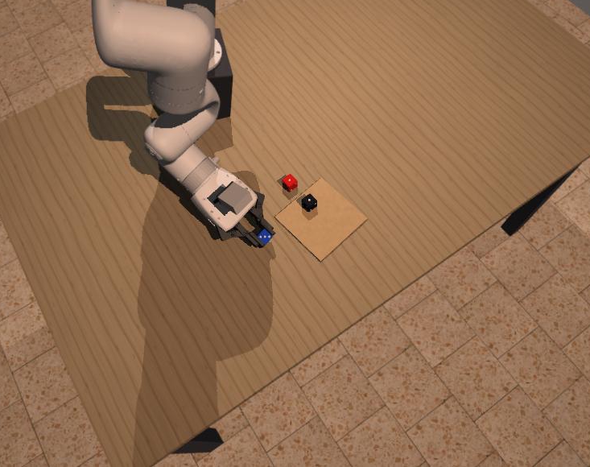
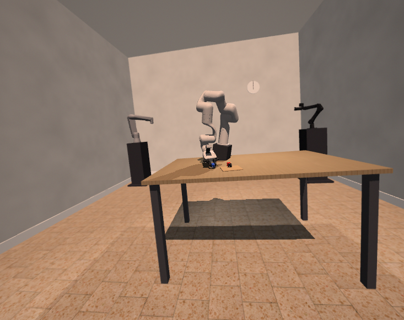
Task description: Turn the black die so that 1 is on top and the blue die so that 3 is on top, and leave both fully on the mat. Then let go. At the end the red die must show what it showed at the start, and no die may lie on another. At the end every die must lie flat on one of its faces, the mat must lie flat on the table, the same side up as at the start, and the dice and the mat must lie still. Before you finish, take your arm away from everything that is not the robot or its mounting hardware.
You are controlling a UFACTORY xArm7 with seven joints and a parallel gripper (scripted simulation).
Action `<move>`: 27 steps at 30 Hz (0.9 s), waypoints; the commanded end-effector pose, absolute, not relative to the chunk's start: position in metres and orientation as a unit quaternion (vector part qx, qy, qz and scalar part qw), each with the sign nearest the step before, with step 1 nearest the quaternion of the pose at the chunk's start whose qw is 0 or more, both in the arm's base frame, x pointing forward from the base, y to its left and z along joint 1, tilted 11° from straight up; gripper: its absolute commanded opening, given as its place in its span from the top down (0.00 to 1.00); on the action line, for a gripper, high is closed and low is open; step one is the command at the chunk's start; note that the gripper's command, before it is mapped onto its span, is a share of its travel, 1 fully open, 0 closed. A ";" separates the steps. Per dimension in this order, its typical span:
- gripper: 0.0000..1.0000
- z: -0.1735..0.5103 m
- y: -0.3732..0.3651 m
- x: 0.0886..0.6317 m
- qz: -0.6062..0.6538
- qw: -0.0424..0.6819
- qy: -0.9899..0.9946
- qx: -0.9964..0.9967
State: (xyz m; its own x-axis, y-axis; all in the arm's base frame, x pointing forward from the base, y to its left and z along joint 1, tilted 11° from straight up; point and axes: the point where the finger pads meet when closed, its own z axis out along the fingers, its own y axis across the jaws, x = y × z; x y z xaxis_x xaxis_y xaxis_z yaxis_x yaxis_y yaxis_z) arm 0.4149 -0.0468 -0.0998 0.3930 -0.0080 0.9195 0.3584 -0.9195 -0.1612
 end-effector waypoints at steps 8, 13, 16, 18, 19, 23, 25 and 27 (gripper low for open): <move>0.79 -0.099 -0.048 0.416 -0.541 0.169 -0.107 -0.817; 0.79 -0.099 -0.048 0.416 -0.541 0.169 -0.107 -0.817; 0.79 -0.100 -0.048 0.416 -0.541 0.169 -0.107 -0.817; 0.79 -0.100 -0.047 0.416 -0.541 0.169 -0.107 -0.817; 0.79 -0.101 -0.047 0.416 -0.541 0.169 -0.107 -0.817; 0.79 -0.102 -0.047 0.416 -0.541 0.169 -0.107 -0.817; 0.79 -0.103 -0.047 0.416 -0.541 0.169 -0.107 -0.817; 0.79 -0.105 -0.047 0.416 -0.541 0.169 -0.107 -0.817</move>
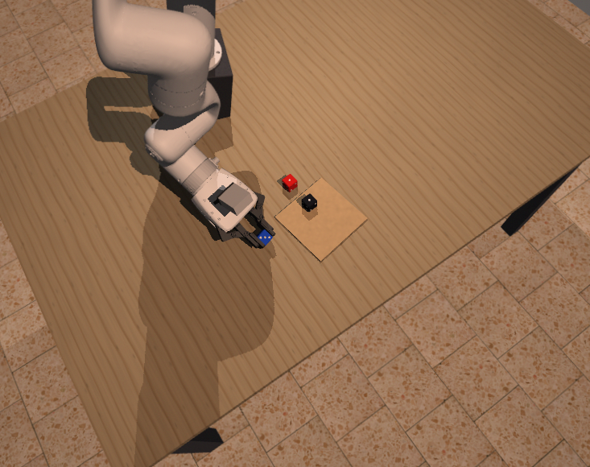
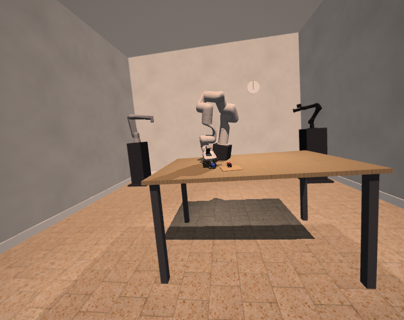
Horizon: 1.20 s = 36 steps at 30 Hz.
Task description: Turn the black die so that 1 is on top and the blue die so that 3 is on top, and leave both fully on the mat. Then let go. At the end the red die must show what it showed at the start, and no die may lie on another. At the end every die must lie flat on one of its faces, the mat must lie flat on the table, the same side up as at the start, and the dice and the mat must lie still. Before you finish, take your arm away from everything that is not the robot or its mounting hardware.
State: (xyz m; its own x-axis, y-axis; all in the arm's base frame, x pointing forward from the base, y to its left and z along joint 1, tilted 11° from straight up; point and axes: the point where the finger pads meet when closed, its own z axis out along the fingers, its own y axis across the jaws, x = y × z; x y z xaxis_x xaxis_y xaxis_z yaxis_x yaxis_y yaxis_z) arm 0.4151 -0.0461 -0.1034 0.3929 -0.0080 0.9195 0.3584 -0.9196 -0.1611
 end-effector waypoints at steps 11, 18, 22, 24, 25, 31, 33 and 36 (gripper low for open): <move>0.79 -0.110 -0.046 0.416 -0.541 0.169 -0.107 -0.817; 0.79 -0.111 -0.045 0.416 -0.541 0.169 -0.107 -0.817; 0.79 -0.111 -0.045 0.416 -0.541 0.169 -0.107 -0.817; 0.79 -0.111 -0.045 0.416 -0.541 0.169 -0.107 -0.817; 0.79 -0.111 -0.045 0.416 -0.541 0.169 -0.107 -0.817; 0.79 -0.111 -0.045 0.416 -0.541 0.169 -0.107 -0.817; 0.79 -0.111 -0.045 0.416 -0.541 0.169 -0.107 -0.817; 0.79 -0.111 -0.045 0.416 -0.541 0.169 -0.107 -0.817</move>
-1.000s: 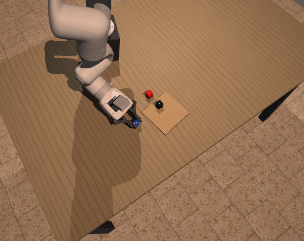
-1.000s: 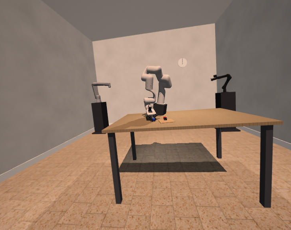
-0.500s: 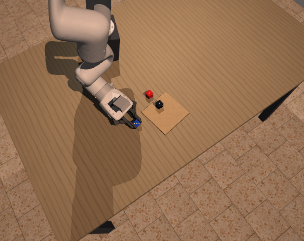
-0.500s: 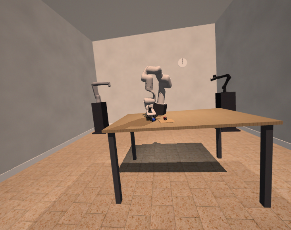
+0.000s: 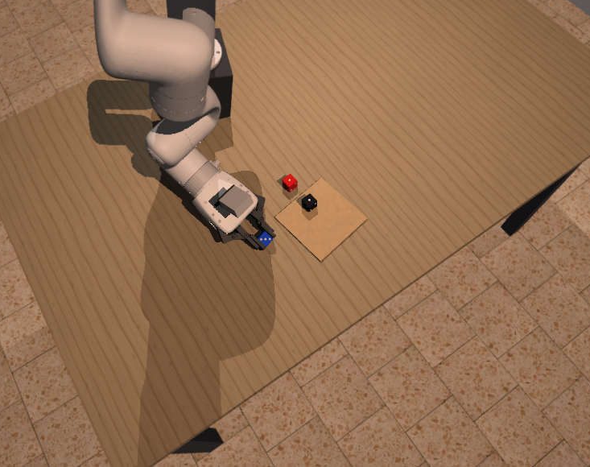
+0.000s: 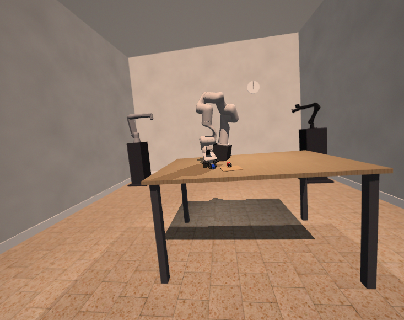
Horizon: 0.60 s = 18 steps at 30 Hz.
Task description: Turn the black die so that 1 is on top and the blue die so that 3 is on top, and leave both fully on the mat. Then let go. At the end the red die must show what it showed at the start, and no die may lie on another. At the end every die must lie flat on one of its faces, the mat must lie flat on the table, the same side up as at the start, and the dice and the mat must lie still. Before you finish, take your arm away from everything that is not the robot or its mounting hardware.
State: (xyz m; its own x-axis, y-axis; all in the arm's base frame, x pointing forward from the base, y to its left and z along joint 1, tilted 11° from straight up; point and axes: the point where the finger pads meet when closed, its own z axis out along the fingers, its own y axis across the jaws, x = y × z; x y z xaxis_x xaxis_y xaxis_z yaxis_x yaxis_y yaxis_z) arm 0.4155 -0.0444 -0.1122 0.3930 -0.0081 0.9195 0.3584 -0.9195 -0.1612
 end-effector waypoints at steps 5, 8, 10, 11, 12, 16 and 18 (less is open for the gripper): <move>0.79 -0.111 -0.045 0.416 -0.541 0.169 -0.107 -0.817; 0.79 -0.111 -0.045 0.416 -0.541 0.169 -0.107 -0.817; 0.79 -0.111 -0.045 0.416 -0.541 0.169 -0.107 -0.817; 0.79 -0.111 -0.045 0.416 -0.541 0.169 -0.107 -0.817; 0.79 -0.111 -0.045 0.416 -0.541 0.169 -0.107 -0.817; 0.79 -0.111 -0.045 0.416 -0.541 0.169 -0.107 -0.817; 0.75 -0.111 -0.045 0.416 -0.541 0.169 -0.107 -0.817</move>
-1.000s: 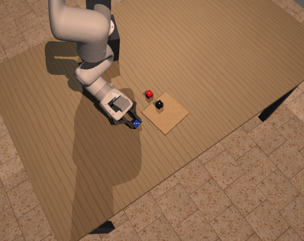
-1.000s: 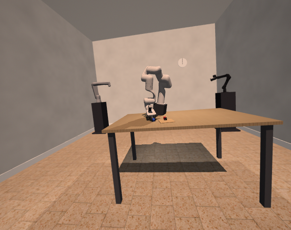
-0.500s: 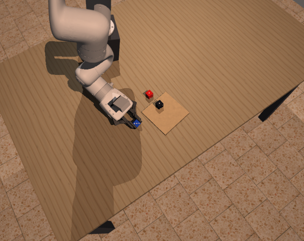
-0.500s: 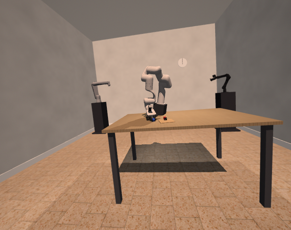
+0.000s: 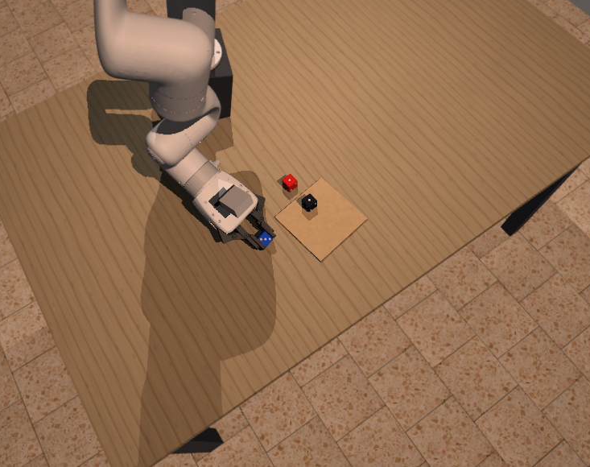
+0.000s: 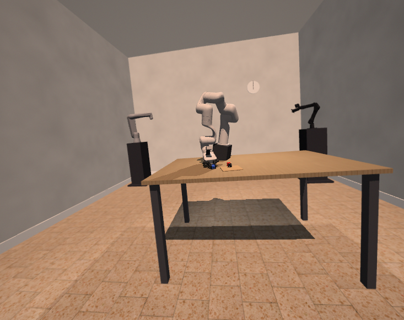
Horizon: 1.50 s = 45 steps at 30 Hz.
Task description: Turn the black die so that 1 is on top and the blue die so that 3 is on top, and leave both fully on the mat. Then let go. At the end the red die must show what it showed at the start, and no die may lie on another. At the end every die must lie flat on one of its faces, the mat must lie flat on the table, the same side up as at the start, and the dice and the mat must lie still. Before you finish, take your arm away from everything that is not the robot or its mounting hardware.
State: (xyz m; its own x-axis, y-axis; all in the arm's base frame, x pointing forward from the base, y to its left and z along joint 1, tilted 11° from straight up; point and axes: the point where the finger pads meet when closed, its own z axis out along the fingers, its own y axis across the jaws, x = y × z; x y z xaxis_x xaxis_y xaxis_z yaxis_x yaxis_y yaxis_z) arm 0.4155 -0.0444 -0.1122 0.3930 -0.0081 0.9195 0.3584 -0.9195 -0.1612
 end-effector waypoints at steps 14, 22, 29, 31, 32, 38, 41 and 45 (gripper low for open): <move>0.58 -0.111 -0.045 0.416 -0.541 0.169 -0.107 -0.817; 0.58 -0.111 -0.045 0.416 -0.541 0.169 -0.107 -0.817; 0.58 -0.111 -0.045 0.416 -0.541 0.169 -0.107 -0.817; 0.58 -0.111 -0.045 0.416 -0.541 0.169 -0.107 -0.817; 0.58 -0.111 -0.045 0.416 -0.541 0.169 -0.107 -0.817; 0.58 -0.111 -0.045 0.416 -0.541 0.169 -0.107 -0.817; 0.58 -0.111 -0.045 0.416 -0.541 0.169 -0.107 -0.817; 0.58 -0.111 -0.045 0.416 -0.541 0.169 -0.107 -0.817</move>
